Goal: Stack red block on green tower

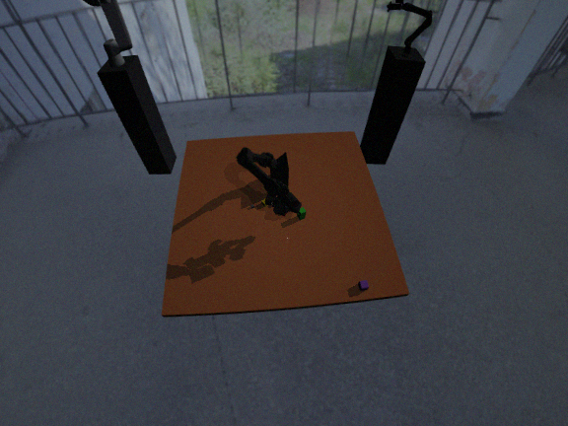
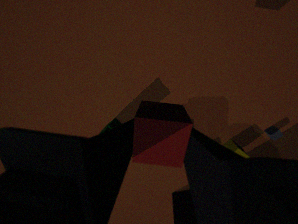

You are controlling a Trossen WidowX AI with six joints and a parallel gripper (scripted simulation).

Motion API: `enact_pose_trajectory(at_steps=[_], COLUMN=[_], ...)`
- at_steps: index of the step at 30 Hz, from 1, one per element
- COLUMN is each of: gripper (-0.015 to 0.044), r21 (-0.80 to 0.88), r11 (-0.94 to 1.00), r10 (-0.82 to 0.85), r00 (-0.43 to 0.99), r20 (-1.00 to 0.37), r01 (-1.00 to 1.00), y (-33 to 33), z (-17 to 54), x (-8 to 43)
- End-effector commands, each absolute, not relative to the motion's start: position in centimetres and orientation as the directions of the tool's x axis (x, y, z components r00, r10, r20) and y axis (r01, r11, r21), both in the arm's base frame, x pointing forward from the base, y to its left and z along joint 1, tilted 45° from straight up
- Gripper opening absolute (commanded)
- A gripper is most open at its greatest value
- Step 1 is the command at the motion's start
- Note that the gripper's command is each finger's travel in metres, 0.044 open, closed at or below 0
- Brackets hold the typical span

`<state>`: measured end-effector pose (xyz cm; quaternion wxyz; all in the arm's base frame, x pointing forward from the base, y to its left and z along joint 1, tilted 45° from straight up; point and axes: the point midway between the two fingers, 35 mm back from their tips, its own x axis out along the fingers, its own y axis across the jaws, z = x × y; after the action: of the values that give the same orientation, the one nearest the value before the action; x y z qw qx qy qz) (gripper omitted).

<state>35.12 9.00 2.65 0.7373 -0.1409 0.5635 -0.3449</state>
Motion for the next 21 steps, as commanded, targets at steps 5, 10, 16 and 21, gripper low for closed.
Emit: enact_pose_trajectory(at_steps=[5,10,16,21], gripper=[0.0,0.0,0.0,0.0], r21=[-0.595,-0.602,-0.603,-0.604], r11=[0.721,0.713,0.712,0.712], r10=[-0.667,-0.676,-0.678,-0.678], r00=[0.126,0.126,0.126,0.127], r20=[-0.734,-0.726,-0.725,-0.724], r01=[0.354,0.359,0.359,0.36], y=[14.1,16.3,16.5,15.4], z=[-2.6,-5.4,-5.8,-7.0], x=[32.4,30.4,29.7,29.9])
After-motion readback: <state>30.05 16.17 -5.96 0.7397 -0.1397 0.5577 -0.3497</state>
